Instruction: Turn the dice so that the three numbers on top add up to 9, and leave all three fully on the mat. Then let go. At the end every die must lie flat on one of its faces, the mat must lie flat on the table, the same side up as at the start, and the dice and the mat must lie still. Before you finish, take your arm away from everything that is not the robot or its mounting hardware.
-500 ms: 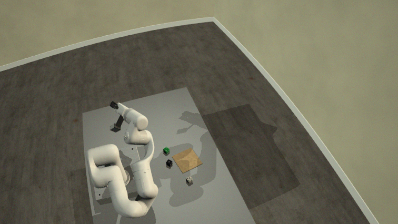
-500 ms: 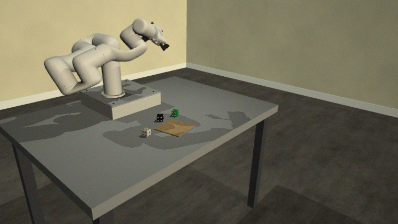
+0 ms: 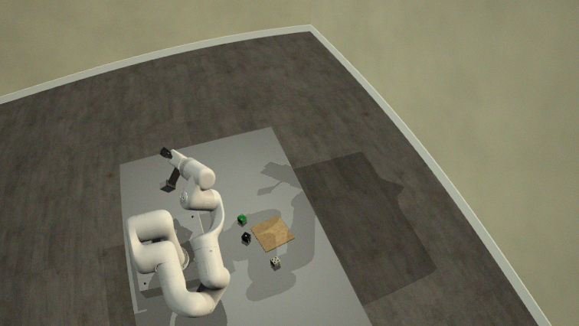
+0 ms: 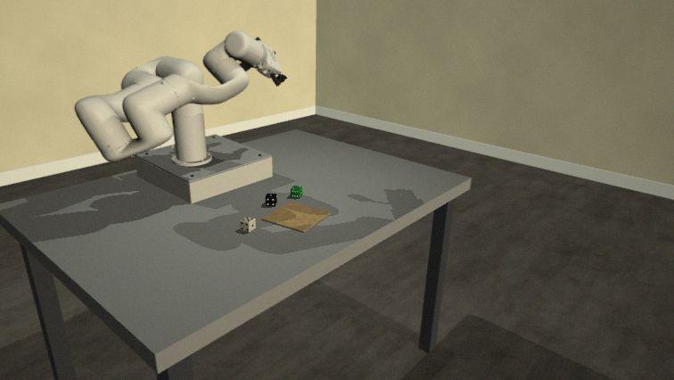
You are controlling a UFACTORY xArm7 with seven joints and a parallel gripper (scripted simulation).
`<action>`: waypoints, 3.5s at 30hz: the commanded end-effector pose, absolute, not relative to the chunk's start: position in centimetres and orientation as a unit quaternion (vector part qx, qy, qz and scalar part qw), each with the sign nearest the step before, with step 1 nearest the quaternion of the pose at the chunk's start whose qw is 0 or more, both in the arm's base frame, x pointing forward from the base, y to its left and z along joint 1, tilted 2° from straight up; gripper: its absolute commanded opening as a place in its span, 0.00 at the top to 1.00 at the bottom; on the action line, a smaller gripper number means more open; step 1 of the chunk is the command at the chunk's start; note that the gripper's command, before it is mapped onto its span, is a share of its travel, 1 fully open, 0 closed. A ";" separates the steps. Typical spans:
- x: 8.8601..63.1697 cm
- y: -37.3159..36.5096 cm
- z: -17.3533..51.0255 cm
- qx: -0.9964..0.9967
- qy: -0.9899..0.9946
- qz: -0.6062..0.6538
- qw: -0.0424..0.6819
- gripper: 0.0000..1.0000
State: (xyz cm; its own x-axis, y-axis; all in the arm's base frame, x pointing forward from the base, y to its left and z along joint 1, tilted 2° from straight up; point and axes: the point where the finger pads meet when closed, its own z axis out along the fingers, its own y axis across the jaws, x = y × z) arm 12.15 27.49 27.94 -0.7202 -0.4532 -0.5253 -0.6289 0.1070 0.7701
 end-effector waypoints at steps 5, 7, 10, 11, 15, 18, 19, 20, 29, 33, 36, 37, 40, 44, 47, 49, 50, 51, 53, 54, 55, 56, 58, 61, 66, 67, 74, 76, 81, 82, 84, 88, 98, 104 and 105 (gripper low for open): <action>14.7 26.5 26.0 -0.348 0.771 0.527 0.080 0.00; 17.4 25.2 23.9 -0.328 0.803 0.491 0.080 0.00; 20.5 23.1 21.5 -0.301 0.839 0.446 0.079 0.00; 20.9 22.7 21.2 -0.296 0.845 0.439 0.078 0.00; 24.7 19.0 18.1 -0.254 0.888 0.376 0.074 0.00; 26.4 16.9 16.7 -0.232 0.908 0.343 0.071 0.00; 26.4 16.9 16.7 -0.232 0.908 0.343 0.071 0.00; 28.5 13.7 14.9 -0.201 0.931 0.299 0.066 0.00; 32.9 3.3 11.2 -0.103 0.979 0.169 0.047 0.00; 34.1 -2.4 10.1 -0.051 0.993 0.105 0.036 0.00; 34.3 -3.9 9.9 -0.038 0.995 0.088 0.033 0.00; 34.4 -4.4 9.8 -0.033 0.996 0.082 0.032 0.00; 34.7 -8.8 9.5 0.006 0.999 0.034 0.023 0.00; 34.7 -12.7 9.5 0.041 0.999 -0.008 0.014 0.00; 34.7 -12.9 9.6 0.043 0.999 -0.010 0.014 0.00; 34.7 -12.9 9.6 0.043 0.999 -0.010 0.014 0.00; 34.7 -12.9 9.6 0.043 0.999 -0.010 0.014 0.00; 34.7 -12.9 9.6 0.043 0.999 -0.010 0.014 0.00; 34.7 -12.9 9.6 0.043 0.999 -0.010 0.014 0.00; 34.7 -12.9 9.6 0.043 0.999 -0.010 0.014 0.00; 34.7 -12.9 9.6 0.043 0.999 -0.010 0.014 0.00; 34.7 -12.9 9.6 0.043 0.999 -0.010 0.014 0.00; 34.7 -12.9 9.6 0.043 0.999 -0.010 0.014 0.00; 34.7 -12.9 9.6 0.043 0.999 -0.010 0.014 0.00; 34.7 -12.9 9.4 0.043 0.999 -0.010 0.014 0.00; 34.7 -12.9 9.2 0.043 0.999 -0.010 0.014 0.00; 34.8 -13.0 6.8 0.043 0.999 -0.010 0.014 0.00; 34.9 -13.0 5.3 0.043 0.999 -0.010 0.014 0.00; 35.1 -13.1 1.7 0.043 0.999 -0.010 0.014 0.00; 35.1 -13.1 1.1 0.043 0.999 -0.010 0.014 0.00; 35.2 -13.2 0.3 0.043 0.999 -0.010 0.014 0.00; 35.2 -13.2 -0.2 0.043 0.999 -0.010 0.014 0.00; 35.2 -13.2 -0.4 0.043 0.999 -0.010 0.014 0.00; 35.2 -13.2 -0.4 0.043 0.999 -0.010 0.014 0.00; 35.2 -13.2 -0.4 0.043 0.999 -0.010 0.014 0.00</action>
State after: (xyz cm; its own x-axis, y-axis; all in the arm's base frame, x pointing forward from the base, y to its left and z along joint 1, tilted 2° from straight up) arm 35.09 -13.15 -0.49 -0.9959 0.0864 -0.0254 0.0869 0.9961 -0.0176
